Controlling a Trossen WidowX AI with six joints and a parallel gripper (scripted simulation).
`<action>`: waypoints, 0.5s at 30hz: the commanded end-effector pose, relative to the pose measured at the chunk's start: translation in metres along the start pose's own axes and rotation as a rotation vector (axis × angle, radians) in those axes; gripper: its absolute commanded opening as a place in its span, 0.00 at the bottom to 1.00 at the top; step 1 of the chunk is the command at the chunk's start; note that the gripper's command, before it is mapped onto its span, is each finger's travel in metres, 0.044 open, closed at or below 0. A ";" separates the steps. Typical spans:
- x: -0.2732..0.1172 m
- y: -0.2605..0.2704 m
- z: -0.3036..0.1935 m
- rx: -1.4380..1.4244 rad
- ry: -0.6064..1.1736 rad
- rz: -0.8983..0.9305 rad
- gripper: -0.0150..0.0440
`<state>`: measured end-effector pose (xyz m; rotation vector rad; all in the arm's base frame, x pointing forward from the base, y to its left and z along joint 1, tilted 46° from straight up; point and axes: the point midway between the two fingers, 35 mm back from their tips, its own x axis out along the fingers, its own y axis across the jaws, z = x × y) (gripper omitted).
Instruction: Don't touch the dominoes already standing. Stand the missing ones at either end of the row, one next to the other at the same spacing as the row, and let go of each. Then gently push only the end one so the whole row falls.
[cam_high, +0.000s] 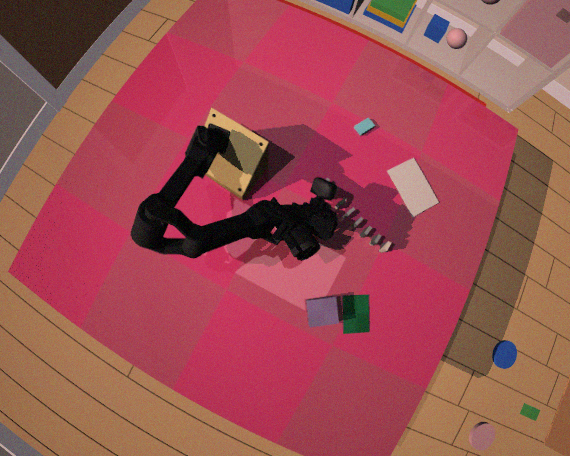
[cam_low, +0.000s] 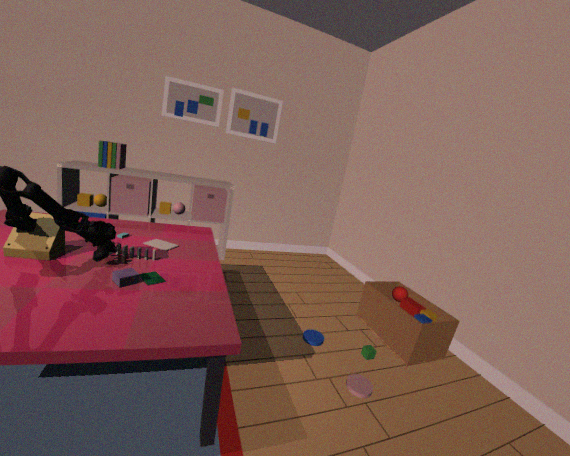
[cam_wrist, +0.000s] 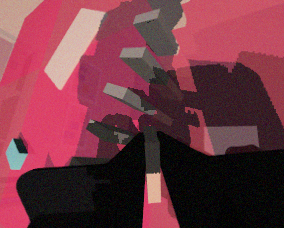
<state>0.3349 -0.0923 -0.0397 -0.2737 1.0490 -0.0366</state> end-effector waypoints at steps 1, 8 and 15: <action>-0.001 -0.003 -0.002 -0.023 -0.076 0.012 0.30; -0.008 -0.010 -0.003 -0.066 -0.217 0.008 0.30; -0.021 -0.016 -0.003 -0.126 -0.357 -0.016 0.30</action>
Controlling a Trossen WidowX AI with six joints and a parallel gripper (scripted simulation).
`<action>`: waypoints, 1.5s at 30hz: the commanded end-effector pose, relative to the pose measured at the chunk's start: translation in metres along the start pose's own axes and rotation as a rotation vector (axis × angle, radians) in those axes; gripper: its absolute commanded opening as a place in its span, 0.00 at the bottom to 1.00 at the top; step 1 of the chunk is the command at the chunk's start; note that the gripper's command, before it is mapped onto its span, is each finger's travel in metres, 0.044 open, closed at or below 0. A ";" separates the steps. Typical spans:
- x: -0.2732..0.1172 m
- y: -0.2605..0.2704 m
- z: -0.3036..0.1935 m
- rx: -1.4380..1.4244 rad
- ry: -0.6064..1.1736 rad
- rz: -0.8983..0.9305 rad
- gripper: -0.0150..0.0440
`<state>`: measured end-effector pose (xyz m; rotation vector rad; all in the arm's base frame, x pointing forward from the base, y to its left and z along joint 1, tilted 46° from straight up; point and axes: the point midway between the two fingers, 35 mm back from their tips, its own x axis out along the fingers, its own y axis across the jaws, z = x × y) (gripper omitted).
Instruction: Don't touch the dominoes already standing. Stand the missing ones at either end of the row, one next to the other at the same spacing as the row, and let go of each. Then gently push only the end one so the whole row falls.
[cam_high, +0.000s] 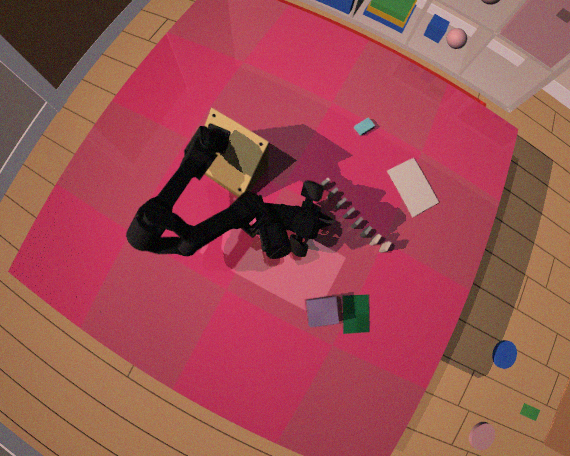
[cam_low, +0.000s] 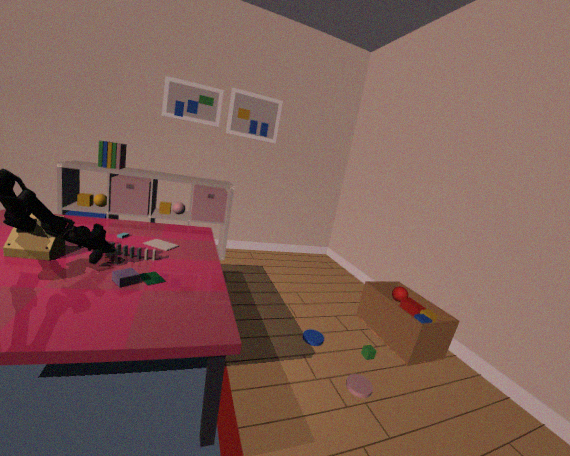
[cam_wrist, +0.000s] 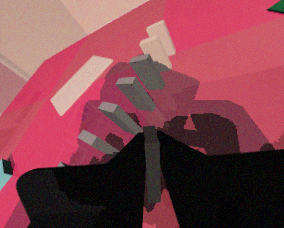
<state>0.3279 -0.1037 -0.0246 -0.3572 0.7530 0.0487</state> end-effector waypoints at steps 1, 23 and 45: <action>-0.009 -0.003 0.000 -0.042 -0.076 -0.013 0.30; -0.085 -0.007 0.015 -0.367 -0.459 -0.177 0.30; -0.106 -0.005 0.019 -0.453 -0.520 -0.227 0.30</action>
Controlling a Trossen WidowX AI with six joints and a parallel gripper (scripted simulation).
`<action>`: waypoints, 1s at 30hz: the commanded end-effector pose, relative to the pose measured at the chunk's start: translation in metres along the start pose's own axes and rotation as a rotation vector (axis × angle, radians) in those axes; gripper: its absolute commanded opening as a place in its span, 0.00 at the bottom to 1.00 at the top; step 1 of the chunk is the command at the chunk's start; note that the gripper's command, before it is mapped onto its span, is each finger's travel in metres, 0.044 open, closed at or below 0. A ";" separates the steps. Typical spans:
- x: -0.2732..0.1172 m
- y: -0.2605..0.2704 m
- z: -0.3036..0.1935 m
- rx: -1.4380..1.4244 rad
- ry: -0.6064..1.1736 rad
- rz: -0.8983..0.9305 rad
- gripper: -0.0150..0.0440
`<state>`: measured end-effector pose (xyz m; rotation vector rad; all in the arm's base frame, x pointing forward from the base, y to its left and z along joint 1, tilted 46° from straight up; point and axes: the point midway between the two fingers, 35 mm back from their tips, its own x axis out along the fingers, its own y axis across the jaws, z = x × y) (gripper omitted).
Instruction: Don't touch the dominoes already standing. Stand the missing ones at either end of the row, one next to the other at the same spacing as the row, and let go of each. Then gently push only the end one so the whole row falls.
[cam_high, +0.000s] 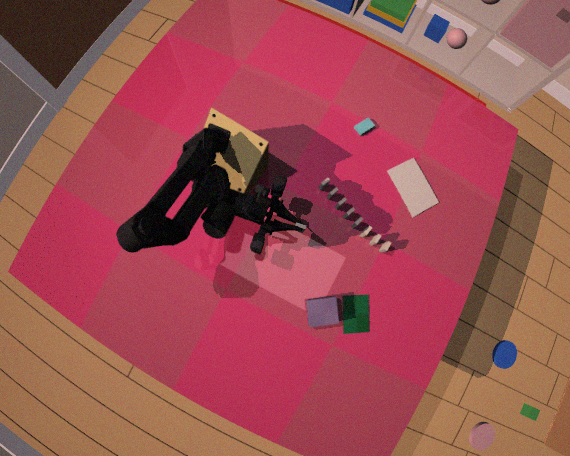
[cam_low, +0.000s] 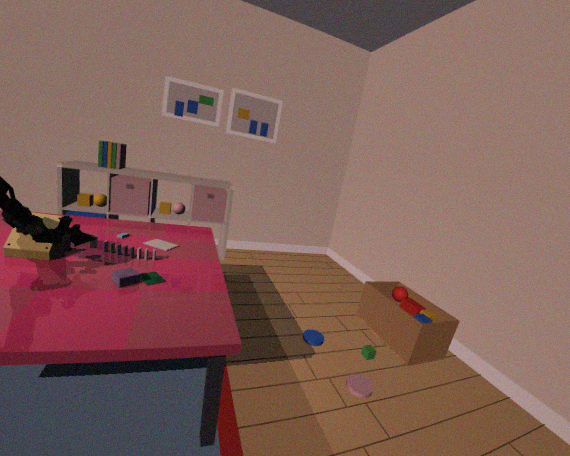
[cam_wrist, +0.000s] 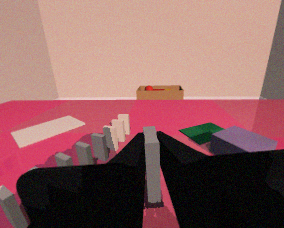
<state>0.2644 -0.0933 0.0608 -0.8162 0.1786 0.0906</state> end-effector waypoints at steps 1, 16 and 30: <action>0.000 0.000 0.001 -0.007 -0.004 0.001 0.30; 0.007 -0.001 -0.036 -0.009 0.010 0.035 0.30; 0.008 0.001 -0.069 -0.003 0.011 0.054 0.30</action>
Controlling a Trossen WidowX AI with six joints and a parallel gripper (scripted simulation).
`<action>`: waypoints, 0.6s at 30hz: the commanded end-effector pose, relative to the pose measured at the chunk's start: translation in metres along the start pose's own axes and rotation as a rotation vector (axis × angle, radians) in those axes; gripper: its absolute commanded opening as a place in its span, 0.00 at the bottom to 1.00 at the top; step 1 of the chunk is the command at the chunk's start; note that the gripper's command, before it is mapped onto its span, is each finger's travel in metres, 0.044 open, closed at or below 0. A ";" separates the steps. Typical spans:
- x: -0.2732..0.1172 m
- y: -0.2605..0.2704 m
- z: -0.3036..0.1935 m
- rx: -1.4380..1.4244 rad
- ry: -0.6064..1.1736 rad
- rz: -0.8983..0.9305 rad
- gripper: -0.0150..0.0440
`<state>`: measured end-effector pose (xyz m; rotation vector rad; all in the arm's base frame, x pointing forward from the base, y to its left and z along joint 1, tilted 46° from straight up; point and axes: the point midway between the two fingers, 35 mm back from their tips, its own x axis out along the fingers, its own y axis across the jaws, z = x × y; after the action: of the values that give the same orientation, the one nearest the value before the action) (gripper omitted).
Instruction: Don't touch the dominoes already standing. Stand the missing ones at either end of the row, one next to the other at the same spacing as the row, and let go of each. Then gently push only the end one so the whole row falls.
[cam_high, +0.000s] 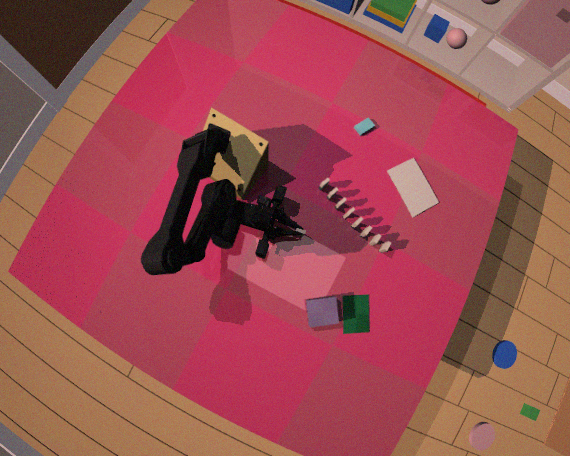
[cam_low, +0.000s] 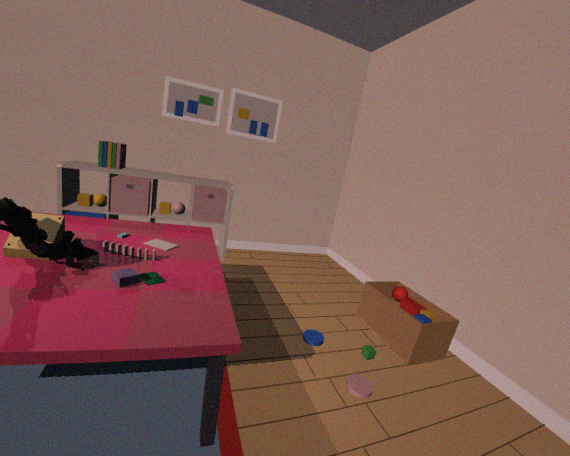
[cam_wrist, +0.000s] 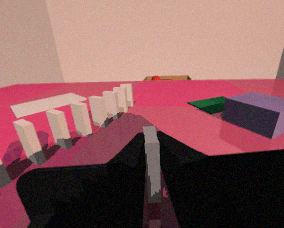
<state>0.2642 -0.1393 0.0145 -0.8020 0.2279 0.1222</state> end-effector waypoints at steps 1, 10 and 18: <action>0.000 0.000 -0.005 -0.016 -0.020 0.006 0.30; 0.000 0.000 -0.005 -0.016 -0.020 0.006 0.30; 0.000 0.000 -0.005 -0.016 -0.020 0.006 0.66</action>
<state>0.2638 -0.1428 0.0115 -0.8081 0.2156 0.1342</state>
